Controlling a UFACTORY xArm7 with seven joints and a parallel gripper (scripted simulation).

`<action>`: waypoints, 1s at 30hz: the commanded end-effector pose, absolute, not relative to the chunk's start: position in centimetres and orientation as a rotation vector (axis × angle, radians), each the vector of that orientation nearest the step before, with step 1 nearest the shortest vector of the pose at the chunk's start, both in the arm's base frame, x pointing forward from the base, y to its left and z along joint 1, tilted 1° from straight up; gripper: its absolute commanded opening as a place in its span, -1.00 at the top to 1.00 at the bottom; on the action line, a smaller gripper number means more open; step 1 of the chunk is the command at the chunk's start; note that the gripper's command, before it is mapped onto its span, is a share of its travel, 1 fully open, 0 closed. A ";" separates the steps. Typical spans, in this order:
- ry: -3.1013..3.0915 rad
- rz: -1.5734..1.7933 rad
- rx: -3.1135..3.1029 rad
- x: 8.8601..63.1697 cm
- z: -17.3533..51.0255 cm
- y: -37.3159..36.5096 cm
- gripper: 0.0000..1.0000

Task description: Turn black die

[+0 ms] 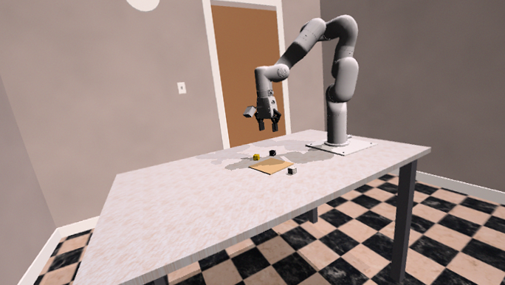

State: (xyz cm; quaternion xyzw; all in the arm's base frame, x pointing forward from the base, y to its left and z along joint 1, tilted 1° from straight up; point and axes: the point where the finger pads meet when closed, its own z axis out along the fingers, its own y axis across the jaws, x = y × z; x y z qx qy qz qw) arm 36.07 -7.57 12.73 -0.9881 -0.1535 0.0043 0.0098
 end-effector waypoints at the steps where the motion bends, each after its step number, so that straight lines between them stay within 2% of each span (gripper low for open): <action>1: -0.479 0.008 -3.087 36.2 12.8 -7.6 -1.00; 11: -0.416 0.010 -3.097 35.2 9.2 -7.9 -1.00; 12: -0.416 0.010 -3.097 35.2 9.2 -7.9 0.17; 30: -0.416 0.010 -3.097 35.2 9.2 -7.9 0.17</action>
